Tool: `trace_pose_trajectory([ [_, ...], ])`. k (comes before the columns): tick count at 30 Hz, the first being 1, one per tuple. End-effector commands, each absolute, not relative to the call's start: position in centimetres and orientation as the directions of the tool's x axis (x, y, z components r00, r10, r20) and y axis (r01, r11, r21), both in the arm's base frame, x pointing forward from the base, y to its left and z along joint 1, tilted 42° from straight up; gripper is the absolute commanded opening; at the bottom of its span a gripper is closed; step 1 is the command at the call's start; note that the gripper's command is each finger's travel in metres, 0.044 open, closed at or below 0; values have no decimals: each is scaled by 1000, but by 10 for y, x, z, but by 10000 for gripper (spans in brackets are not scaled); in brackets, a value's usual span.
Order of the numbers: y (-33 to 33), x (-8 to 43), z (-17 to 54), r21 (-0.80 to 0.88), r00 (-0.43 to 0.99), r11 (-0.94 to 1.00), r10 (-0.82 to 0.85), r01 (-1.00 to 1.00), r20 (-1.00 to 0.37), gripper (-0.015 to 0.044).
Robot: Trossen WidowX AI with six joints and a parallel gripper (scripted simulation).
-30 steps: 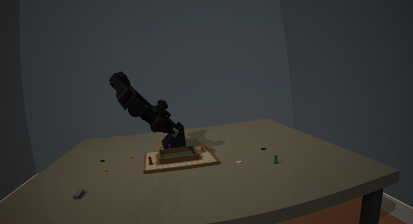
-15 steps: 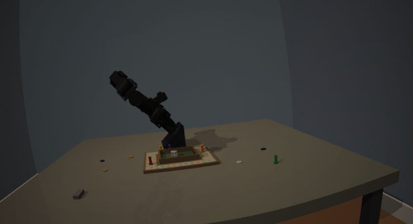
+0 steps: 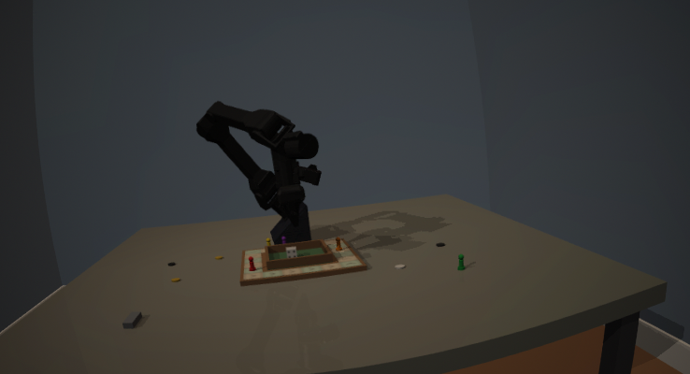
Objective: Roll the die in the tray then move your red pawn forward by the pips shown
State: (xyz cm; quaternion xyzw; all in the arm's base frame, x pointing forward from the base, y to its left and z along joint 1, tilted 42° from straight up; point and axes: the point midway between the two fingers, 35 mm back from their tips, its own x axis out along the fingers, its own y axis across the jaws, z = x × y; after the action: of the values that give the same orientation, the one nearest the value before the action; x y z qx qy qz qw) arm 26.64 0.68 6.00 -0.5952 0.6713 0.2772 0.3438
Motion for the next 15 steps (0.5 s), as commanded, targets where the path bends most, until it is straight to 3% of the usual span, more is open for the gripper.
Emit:
trace_pose_trajectory([
  [1,6,266,61,-36,-58,144,-598,-989,-799,440],
  [5,-7,279,68,-227,-45,375,-595,-899,-803,335],
  [10,-35,302,84,-522,-24,710,-602,-473,-798,204],
  [15,-67,317,102,-626,-15,771,-629,119,-777,200],
])
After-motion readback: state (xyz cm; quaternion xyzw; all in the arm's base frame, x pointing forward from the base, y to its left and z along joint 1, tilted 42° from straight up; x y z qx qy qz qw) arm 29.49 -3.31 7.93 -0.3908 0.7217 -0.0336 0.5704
